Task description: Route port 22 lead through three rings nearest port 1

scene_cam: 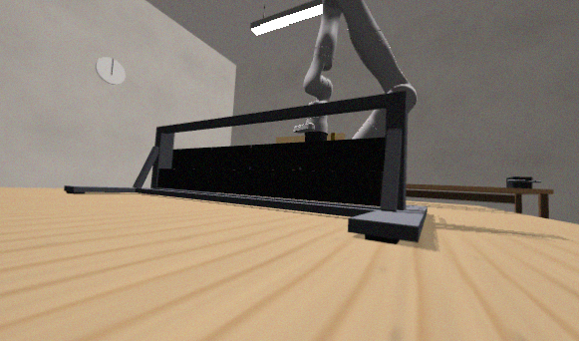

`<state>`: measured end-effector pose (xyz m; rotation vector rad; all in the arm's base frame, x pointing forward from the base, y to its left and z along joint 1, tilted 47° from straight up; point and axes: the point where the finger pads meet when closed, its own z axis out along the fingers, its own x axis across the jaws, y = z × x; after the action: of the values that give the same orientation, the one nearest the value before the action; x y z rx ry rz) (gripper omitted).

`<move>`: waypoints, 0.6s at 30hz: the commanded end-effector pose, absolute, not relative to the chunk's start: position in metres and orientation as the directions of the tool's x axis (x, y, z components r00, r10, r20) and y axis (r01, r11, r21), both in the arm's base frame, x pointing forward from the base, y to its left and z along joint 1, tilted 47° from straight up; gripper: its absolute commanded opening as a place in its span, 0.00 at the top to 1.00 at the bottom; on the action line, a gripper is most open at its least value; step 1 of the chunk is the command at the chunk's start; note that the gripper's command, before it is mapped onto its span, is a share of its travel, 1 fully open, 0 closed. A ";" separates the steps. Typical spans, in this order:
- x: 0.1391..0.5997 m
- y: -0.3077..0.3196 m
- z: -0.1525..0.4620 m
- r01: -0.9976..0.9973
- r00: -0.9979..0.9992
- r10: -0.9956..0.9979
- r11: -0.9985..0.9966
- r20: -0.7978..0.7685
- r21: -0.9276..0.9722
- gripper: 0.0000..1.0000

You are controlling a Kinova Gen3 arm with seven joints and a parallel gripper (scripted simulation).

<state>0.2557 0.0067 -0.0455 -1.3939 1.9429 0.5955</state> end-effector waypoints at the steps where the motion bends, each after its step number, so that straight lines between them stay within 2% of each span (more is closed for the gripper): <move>1: 0.256 0.004 -0.045 -0.945 -0.209 -0.646 0.327 -0.734 -0.019 1.00; 18: 0.256 0.003 -0.044 -0.944 -0.211 -0.646 0.328 -0.734 -0.017 1.00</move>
<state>0.2556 0.0041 -0.0438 -1.3951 1.9459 0.5922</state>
